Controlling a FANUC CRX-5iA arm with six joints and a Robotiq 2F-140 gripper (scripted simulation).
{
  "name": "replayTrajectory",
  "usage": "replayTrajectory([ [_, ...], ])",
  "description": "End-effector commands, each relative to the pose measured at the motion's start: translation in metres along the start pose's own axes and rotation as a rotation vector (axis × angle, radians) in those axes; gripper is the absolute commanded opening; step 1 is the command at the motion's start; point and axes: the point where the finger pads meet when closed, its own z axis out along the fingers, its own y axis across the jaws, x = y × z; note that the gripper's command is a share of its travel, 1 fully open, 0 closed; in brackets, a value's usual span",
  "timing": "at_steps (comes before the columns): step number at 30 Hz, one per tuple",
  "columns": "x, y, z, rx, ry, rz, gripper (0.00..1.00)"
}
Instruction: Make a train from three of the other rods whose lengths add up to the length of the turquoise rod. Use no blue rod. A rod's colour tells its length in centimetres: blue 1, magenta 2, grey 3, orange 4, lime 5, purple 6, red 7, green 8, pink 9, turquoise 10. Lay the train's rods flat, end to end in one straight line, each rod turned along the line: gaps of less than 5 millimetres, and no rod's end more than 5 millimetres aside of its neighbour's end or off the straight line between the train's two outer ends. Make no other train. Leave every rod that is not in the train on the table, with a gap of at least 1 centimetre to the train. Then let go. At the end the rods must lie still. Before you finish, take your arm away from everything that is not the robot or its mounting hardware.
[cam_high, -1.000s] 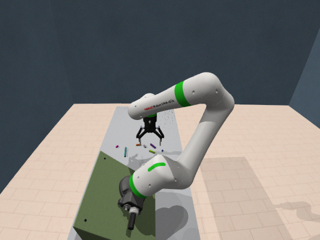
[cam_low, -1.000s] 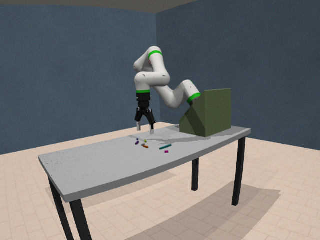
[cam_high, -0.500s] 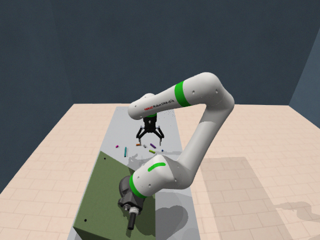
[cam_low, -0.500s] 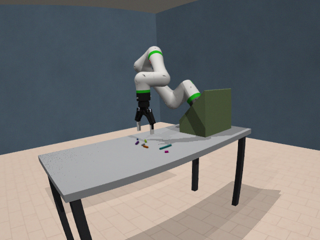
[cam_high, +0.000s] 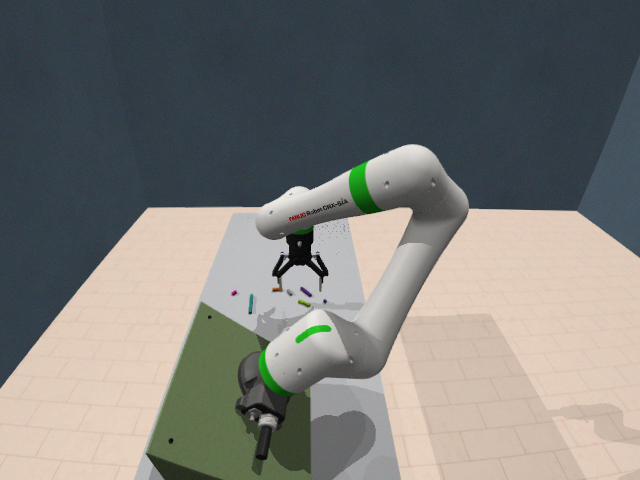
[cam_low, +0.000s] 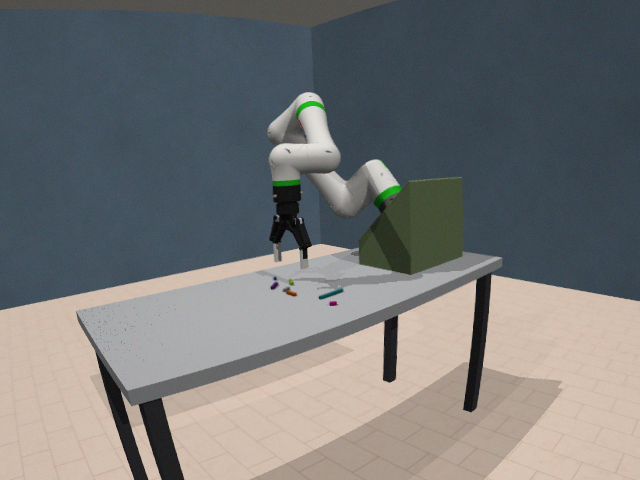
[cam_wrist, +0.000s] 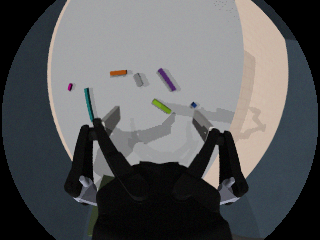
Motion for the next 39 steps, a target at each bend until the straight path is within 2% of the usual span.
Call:
replayTrajectory([
  [1,0.0,0.0,0.0,0.0,0.0,-0.005,1.0],
  [4,0.003,-0.004,-0.001,0.0,0.0,-0.059,1.0],
  [16,0.024,-0.036,-0.003,0.001,0.001,-0.479,1.0],
  [18,0.024,-0.036,-0.003,0.001,0.001,-0.479,1.0],
  [19,0.028,-0.043,-0.004,0.001,0.001,-0.568,1.0],
  [33,0.046,-0.079,-0.005,0.002,0.001,-0.999,1.0],
  [35,0.046,-0.079,-0.005,0.002,0.001,-0.999,1.0],
  [36,0.049,-0.086,-0.005,0.002,0.002,-1.091,1.0],
  [39,0.052,-0.093,-0.006,0.001,0.002,-1.174,1.0],
])
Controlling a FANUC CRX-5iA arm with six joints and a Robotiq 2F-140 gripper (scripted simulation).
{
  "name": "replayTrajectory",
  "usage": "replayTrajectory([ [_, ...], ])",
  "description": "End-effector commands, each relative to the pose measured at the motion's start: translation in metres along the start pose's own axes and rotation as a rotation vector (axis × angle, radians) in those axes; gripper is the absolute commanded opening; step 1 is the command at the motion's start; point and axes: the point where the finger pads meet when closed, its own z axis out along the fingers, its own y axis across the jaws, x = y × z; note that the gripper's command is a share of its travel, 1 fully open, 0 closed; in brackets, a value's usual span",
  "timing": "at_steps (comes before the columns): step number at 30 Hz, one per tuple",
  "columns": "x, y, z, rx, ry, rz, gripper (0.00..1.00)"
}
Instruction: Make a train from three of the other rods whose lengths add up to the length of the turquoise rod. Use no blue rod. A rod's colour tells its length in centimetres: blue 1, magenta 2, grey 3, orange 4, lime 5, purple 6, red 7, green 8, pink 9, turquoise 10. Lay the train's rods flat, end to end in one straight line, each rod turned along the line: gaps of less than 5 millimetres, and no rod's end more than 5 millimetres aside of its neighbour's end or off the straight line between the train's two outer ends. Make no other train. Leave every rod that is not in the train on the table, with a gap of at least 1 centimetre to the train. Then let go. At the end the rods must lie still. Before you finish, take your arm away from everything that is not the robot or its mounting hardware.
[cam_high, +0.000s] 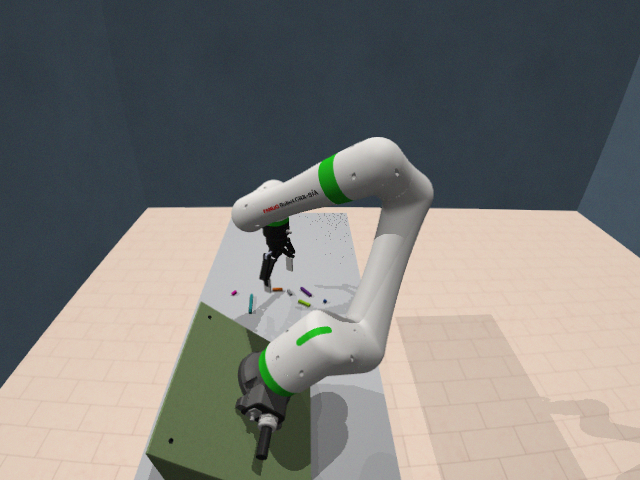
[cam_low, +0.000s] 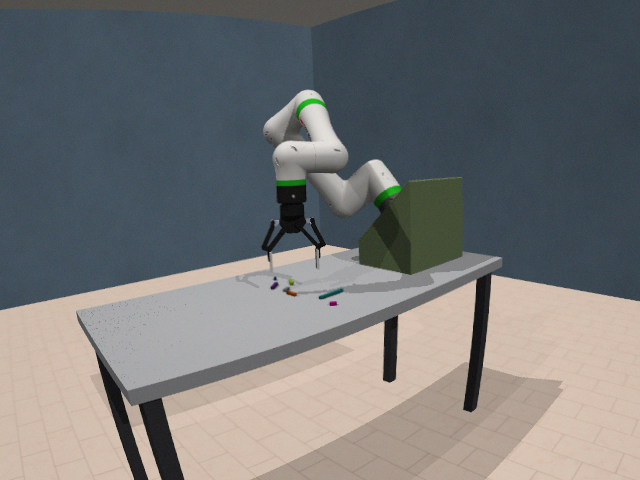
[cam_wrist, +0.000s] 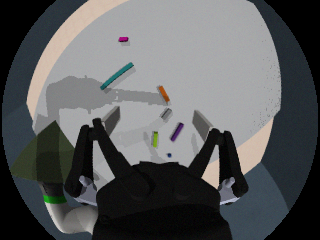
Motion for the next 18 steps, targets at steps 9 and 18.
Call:
replayTrajectory([
  [9,0.038,-0.006,0.0,0.015,0.0,-0.419,1.0],
  [18,0.062,-0.011,0.001,0.015,0.001,-0.687,1.0],
])
